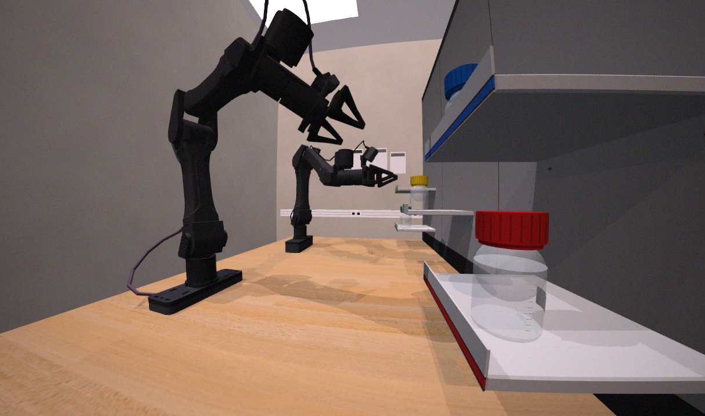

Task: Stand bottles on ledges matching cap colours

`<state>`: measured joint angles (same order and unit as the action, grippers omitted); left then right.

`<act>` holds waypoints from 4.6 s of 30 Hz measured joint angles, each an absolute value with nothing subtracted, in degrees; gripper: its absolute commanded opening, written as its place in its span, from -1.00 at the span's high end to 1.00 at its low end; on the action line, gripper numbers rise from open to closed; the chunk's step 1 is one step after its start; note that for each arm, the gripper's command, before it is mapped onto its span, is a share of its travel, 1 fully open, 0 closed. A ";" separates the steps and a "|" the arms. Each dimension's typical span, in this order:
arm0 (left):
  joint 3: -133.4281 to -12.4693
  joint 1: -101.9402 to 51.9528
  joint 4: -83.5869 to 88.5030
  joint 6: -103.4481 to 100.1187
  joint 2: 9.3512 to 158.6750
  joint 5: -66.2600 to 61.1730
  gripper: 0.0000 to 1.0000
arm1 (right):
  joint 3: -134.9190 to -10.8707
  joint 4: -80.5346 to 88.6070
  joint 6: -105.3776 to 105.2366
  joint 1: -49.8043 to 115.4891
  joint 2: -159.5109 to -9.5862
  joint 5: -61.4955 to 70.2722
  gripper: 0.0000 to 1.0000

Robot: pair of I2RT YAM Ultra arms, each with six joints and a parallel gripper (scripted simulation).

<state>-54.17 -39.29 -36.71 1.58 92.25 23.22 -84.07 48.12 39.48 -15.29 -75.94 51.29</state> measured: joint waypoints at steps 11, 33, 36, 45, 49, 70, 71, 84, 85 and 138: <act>-56.97 -37.85 -42.09 0.25 101.03 21.82 -0.62 | -93.62 63.11 50.70 -21.98 -83.33 69.28 -0.79; -62.00 -37.08 -42.30 0.25 102.96 20.99 -0.62 | -102.83 77.47 62.72 -22.31 -88.82 71.31 -0.79; -62.98 -36.88 -42.02 0.25 103.83 20.78 -0.62 | -102.98 77.87 63.05 -22.31 -88.86 71.31 -0.79; -66.32 -36.14 -41.15 0.25 106.41 20.10 -0.62 | -103.11 78.39 63.48 -22.31 -88.95 71.31 -0.79; -67.20 -35.94 -40.86 0.25 107.07 19.90 -0.62 | -103.11 78.48 63.55 -22.31 -88.97 71.31 -0.79; -70.78 -35.33 -39.70 0.25 109.67 19.16 -0.36 | -103.15 78.56 63.61 -22.31 -88.99 71.31 -0.79; -70.78 -35.33 -39.70 0.25 109.67 19.16 -0.36 | -103.15 78.56 63.61 -22.31 -88.99 71.31 -0.79; -70.81 -35.33 -39.70 0.21 109.67 19.14 -0.08 | -103.15 78.72 63.72 -22.31 -88.99 71.31 -0.79; -70.81 -35.33 -39.70 0.19 109.67 19.14 -0.05 | -103.15 78.72 63.72 -22.31 -88.99 71.31 -0.79; -78.35 -38.17 -20.47 0.05 96.20 19.49 0.01 | -103.15 78.76 63.75 -22.31 -88.99 71.31 -0.79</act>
<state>-78.35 -38.17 -20.47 0.05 96.20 19.49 -103.15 78.76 63.75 -22.31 -88.99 71.31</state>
